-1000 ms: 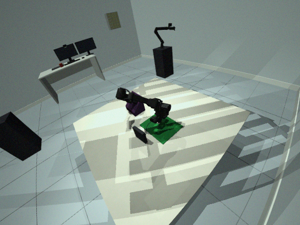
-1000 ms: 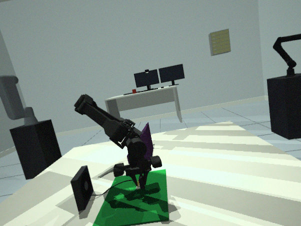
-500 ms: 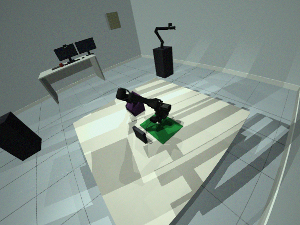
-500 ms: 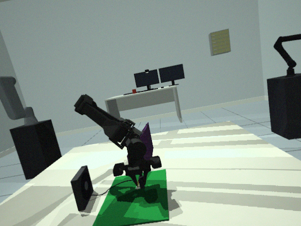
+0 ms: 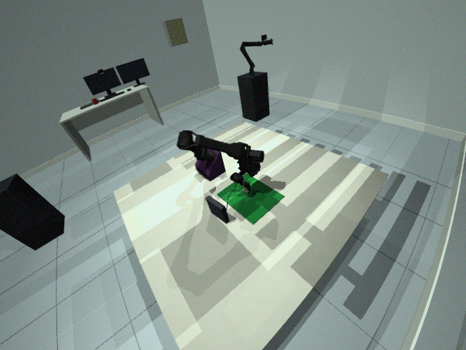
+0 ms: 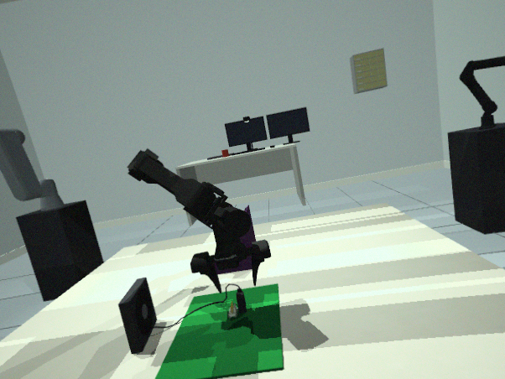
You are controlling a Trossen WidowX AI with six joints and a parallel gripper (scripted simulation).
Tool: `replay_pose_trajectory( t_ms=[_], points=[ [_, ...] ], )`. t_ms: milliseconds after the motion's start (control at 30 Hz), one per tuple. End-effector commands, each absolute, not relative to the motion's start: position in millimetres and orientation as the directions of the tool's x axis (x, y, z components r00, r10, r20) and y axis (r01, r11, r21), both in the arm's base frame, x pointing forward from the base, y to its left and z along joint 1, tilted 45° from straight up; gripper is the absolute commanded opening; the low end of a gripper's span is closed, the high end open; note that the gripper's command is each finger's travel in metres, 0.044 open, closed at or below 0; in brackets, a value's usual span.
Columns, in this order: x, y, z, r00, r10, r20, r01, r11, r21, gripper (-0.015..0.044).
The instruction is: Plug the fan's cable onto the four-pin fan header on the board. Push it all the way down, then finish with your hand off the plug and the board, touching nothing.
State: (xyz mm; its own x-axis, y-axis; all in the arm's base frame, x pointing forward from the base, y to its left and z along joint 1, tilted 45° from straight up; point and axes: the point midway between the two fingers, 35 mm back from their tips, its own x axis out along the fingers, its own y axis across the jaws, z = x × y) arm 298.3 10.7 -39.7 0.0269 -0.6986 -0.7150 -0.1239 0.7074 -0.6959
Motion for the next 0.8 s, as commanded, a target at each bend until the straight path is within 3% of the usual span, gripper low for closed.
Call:
replay_pose_trajectory(
  t_ms=[0,767],
  points=[
    [297,11,-41,0.025,-0.696,-0.718,-0.136,0.709,-0.692,0.0440],
    [298,-15,-68,0.025,-0.697,-0.717,-0.136,0.708,-0.693,0.0440]
  ],
)
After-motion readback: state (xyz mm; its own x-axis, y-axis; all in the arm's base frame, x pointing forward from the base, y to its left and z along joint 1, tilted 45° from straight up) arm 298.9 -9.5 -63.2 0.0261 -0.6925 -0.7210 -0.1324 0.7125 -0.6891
